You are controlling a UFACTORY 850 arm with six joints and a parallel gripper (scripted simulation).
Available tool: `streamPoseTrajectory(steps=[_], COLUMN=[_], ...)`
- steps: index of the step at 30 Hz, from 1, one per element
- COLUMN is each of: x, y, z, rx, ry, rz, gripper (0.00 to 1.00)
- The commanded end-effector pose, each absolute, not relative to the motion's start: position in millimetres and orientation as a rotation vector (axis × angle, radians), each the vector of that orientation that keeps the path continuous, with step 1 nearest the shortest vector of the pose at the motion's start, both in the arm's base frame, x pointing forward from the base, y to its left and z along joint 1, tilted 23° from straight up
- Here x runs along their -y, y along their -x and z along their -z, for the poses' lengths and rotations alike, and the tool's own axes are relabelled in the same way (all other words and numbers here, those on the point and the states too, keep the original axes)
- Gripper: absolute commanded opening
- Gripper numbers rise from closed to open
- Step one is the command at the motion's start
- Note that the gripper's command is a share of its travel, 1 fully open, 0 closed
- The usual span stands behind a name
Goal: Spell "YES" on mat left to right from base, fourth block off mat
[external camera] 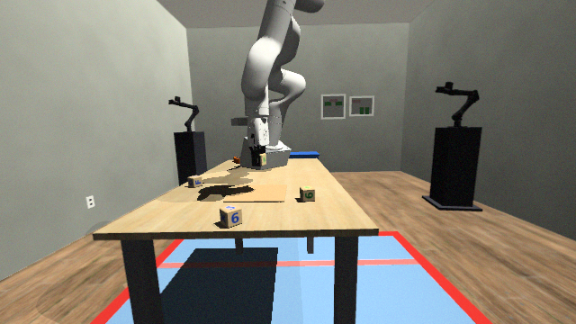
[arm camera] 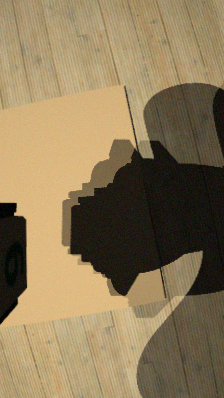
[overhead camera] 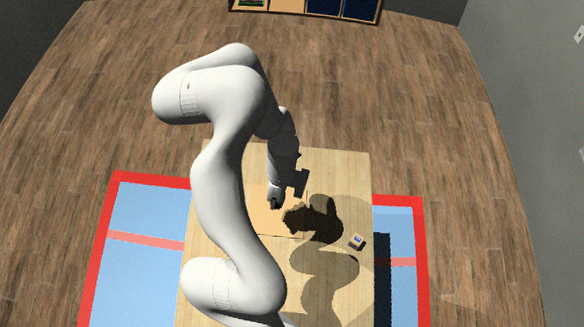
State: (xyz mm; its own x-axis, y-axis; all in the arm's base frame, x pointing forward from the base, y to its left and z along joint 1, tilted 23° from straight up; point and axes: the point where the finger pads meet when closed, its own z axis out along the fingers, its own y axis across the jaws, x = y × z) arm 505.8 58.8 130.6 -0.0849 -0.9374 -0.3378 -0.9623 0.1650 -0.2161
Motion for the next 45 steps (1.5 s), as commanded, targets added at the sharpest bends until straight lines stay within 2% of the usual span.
streamPoseTrajectory(steps=[1, 17, 45], x=[-58, -64, -93], y=[-506, -506, -509], z=[-134, -136, -146], rx=[-2.060, -1.881, -0.920], ry=[1.807, 1.989, 2.596], rz=[-0.098, -0.046, 0.185], gripper=[0.41, 0.41, 0.41])
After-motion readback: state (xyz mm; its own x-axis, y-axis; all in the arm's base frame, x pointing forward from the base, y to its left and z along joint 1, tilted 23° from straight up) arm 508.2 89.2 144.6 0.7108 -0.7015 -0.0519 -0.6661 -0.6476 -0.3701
